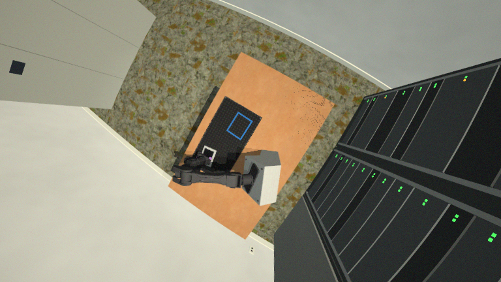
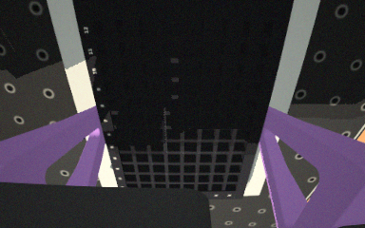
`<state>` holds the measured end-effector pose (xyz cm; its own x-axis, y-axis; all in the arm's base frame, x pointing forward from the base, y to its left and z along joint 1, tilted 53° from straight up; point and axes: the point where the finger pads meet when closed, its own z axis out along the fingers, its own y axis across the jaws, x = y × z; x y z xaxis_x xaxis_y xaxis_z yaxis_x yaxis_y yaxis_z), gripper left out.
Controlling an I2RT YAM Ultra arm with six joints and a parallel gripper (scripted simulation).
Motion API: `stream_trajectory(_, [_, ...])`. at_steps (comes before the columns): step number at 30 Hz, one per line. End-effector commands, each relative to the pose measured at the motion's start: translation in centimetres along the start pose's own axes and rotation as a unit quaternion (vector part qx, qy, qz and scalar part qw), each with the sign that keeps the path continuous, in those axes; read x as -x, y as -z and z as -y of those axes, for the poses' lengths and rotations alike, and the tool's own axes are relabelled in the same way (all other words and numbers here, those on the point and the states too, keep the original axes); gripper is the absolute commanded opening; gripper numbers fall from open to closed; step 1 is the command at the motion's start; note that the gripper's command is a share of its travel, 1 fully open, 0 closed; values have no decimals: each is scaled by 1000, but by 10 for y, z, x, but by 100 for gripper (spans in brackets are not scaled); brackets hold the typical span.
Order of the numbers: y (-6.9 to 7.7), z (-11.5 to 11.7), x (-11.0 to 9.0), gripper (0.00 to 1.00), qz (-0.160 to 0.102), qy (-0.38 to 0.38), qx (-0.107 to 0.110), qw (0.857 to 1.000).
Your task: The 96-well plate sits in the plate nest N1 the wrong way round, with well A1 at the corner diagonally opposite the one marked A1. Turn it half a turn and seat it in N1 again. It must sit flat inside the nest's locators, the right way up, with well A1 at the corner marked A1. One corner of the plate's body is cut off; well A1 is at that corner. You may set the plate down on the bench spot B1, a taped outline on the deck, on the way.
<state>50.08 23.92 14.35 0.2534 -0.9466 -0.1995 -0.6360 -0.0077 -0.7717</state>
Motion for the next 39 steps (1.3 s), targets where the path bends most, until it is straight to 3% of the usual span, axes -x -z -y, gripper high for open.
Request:
stream_trajectory(1, [3,4,2,0,6,0,-3,1000])
stream_trajectory(16, [3,4,2,0,6,0,-3,1000])
stream_trajectory(18, [11,-1,-1,0,5,0,5,1000])
stream_trajectory(39, [42,-3,1,0,7,0,5,1000])
